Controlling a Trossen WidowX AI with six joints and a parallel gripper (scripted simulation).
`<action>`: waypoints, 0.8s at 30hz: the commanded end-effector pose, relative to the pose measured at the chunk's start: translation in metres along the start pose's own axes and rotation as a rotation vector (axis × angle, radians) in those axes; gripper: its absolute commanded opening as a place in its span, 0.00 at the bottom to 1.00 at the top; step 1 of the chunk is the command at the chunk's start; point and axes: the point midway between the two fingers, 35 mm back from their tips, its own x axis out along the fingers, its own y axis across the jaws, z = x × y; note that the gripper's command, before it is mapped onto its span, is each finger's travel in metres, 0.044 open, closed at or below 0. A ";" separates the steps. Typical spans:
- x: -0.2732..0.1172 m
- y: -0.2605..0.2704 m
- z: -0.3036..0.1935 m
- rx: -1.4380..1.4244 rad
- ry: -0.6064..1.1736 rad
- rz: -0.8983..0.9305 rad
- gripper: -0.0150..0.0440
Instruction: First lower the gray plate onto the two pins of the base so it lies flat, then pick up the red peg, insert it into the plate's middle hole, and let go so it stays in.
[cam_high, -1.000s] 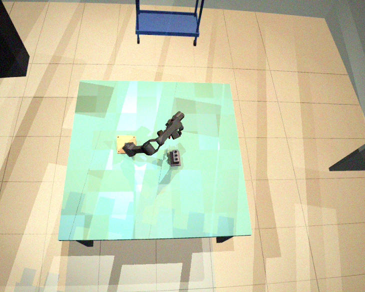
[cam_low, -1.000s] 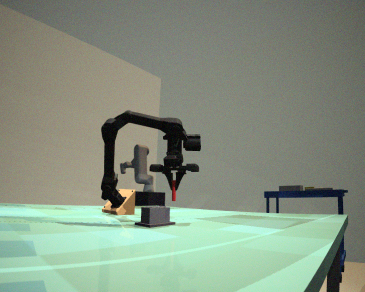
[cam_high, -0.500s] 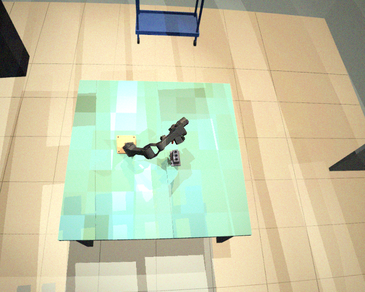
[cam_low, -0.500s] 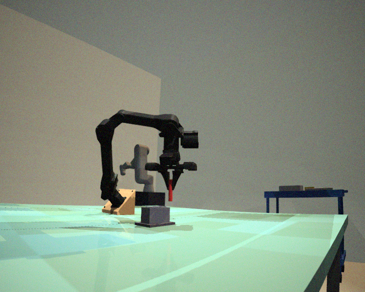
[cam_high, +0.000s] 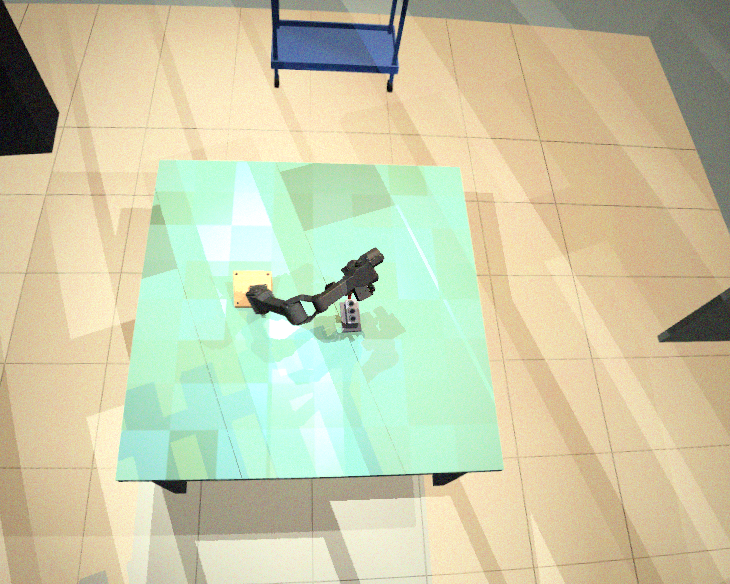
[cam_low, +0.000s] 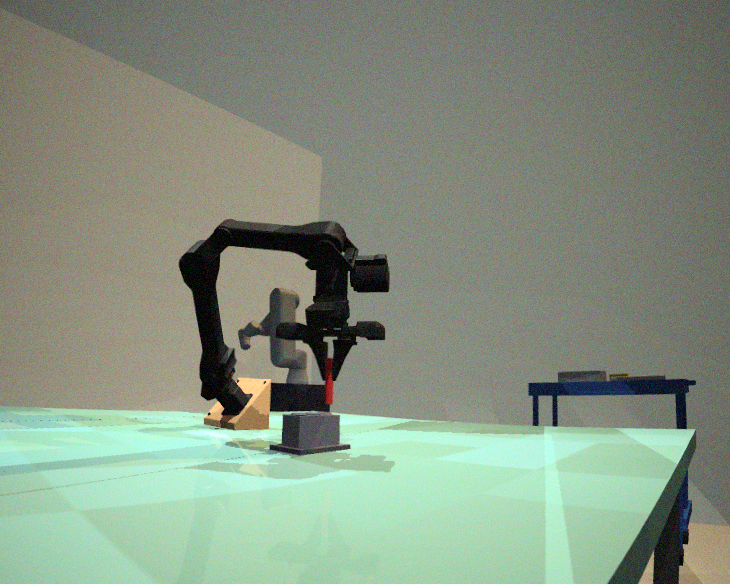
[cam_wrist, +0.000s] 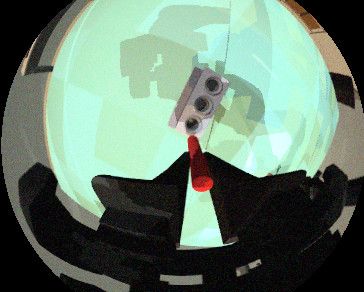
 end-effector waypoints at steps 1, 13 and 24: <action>-0.001 -0.003 0.014 -0.002 -0.008 0.002 0.25; 0.000 -0.013 0.046 -0.003 -0.019 -0.007 0.25; 0.001 -0.013 0.046 -0.003 -0.019 -0.007 0.25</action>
